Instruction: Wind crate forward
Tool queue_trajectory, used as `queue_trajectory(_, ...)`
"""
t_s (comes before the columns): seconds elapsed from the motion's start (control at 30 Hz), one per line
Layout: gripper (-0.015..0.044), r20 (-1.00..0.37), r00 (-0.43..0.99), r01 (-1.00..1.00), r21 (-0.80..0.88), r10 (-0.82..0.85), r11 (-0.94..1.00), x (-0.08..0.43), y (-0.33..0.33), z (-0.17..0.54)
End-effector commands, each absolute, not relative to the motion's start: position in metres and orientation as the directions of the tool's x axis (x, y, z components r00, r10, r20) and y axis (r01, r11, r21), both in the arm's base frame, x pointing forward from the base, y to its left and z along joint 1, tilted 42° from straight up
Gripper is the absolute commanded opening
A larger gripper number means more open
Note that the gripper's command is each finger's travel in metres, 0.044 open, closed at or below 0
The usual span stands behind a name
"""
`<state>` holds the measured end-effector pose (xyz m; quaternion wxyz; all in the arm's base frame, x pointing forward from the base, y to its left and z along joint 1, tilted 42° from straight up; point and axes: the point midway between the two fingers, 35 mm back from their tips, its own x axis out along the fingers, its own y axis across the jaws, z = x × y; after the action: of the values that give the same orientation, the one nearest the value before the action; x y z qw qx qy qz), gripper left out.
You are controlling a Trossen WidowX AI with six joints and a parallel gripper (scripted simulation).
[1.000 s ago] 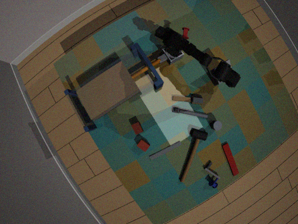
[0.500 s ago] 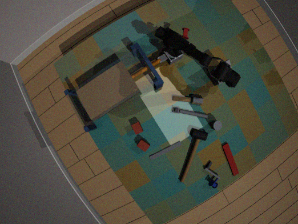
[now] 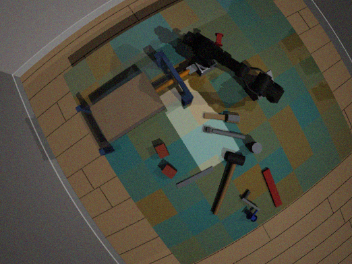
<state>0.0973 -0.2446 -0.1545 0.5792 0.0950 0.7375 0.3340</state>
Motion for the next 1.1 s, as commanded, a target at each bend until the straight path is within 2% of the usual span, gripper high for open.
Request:
queue_trajectory(0.0,0.0,-0.792,-0.311,-0.243,0.601,0.526,0.762,0.0974,-0.2443,-0.1556)
queue_trajectory(1.07,0.0,-0.792,-0.311,-0.243,0.601,0.526,0.761,0.0983,-0.241,-0.1597)
